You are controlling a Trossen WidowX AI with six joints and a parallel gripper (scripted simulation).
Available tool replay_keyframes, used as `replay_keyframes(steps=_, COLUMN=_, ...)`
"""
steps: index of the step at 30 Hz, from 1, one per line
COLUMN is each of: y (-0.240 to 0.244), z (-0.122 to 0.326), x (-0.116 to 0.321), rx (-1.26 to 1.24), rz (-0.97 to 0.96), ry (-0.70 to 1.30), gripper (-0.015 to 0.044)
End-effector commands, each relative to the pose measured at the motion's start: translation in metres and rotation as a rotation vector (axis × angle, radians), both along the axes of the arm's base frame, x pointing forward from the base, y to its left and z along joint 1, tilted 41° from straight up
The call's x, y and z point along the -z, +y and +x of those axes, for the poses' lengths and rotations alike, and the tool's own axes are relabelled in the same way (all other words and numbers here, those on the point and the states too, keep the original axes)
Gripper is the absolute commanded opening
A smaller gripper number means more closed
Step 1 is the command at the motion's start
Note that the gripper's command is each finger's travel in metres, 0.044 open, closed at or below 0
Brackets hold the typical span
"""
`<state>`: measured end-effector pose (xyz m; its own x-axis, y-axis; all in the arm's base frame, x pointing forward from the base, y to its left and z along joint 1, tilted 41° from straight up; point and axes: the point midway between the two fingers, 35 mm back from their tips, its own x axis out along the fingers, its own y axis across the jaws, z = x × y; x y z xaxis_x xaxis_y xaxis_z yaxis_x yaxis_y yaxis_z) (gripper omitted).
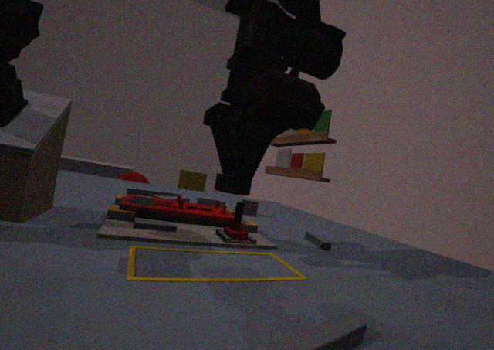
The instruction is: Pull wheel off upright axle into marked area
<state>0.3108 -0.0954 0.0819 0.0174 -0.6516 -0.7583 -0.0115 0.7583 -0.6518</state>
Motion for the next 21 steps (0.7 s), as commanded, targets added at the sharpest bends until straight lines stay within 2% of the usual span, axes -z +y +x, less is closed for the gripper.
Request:
replay_keyframes(steps=1, y=-0.01, z=-0.002, x=0.013, rx=0.0, rz=-0.005, ry=0.015, gripper=0.0)
replay_keyframes(steps=13, y=-0.054, z=-0.003, x=0.062, rx=0.0, rz=-0.009, ry=0.015, gripper=0.0)
replay_keyframes(steps=21, y=-0.057, z=-0.004, x=0.065, rx=0.0, rz=-0.01, ry=0.015, gripper=0.0)
